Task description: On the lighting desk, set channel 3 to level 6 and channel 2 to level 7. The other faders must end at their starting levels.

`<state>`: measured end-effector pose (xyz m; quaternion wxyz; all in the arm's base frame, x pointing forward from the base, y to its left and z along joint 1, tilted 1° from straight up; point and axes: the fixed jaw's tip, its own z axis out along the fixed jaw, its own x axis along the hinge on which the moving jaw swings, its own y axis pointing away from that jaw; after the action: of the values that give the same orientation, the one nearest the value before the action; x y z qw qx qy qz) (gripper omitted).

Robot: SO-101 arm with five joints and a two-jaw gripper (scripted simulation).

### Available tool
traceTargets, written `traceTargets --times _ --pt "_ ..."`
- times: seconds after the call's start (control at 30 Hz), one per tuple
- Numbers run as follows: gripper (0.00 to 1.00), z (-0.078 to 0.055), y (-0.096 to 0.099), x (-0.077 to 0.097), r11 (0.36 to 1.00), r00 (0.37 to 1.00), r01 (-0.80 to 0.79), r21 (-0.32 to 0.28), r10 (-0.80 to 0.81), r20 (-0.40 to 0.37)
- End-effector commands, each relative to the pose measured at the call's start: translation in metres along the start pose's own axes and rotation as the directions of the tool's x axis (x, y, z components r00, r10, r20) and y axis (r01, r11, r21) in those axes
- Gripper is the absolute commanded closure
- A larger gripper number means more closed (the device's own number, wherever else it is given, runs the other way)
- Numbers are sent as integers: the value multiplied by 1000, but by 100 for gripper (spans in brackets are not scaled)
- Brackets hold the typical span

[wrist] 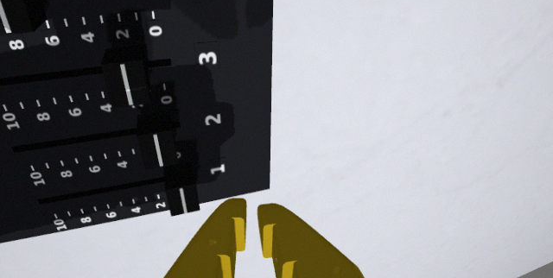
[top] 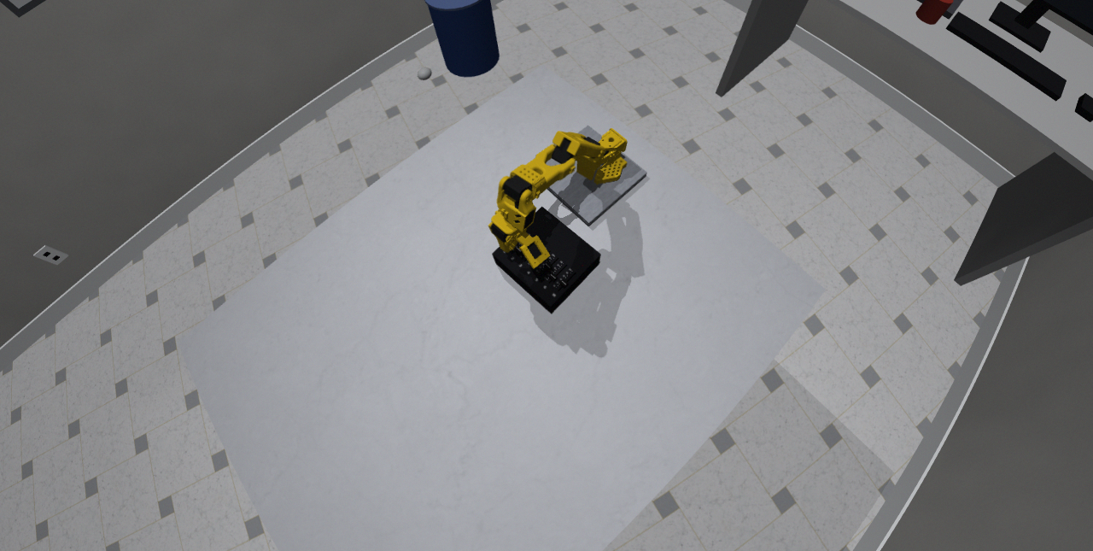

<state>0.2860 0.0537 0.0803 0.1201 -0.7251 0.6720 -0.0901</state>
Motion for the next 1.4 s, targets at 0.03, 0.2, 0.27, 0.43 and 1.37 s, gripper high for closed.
traceTargets --times 0.03,0.2,0.27,0.43,1.37 --pt "100 2 -1 3 1000 1000 -1 -3 1 -2" --pt "100 2 -1 3 1000 1000 -1 -3 1 -2" --pt "100 2 -1 3 1000 1000 -1 -3 1 -2" --pt "100 2 -1 3 1000 1000 -1 -3 1 -2" --pt "100 23 5 3 998 1000 0 -61 -1 -7"
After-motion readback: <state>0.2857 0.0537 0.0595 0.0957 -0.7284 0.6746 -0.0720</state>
